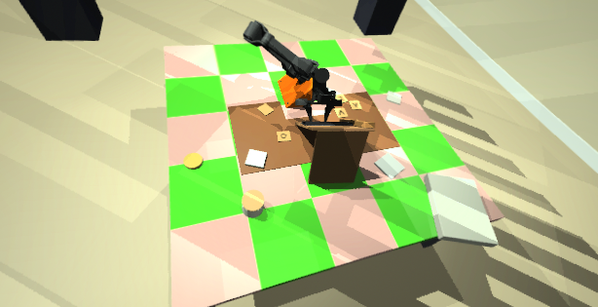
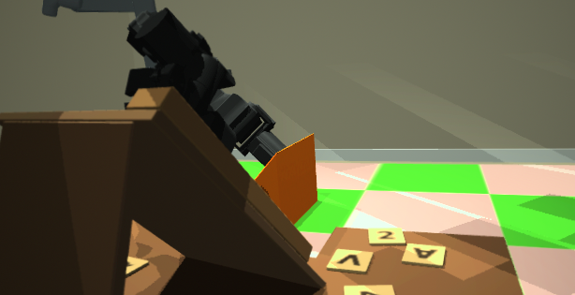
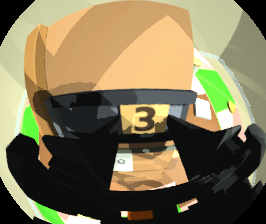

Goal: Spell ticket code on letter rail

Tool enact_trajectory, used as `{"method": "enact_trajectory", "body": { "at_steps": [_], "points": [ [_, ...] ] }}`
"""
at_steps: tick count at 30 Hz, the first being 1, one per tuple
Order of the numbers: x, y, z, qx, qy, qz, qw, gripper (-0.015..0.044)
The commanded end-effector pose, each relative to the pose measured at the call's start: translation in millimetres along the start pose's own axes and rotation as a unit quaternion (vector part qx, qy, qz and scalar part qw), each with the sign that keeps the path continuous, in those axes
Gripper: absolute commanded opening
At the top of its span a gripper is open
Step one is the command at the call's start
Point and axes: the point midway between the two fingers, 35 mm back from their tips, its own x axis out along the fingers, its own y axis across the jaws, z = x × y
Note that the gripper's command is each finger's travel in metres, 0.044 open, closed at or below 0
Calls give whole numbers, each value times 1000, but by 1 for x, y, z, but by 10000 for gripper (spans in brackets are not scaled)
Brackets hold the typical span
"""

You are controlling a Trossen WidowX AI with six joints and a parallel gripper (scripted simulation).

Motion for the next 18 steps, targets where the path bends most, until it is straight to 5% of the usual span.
{"method": "enact_trajectory", "body": {
  "at_steps": [1, 18],
  "points": [
    [1, 3, -1, 0, 2, -1, 1000, 0],
    [1, 12, -1, 0, 2, -1, 1000, 0]
  ]
}}
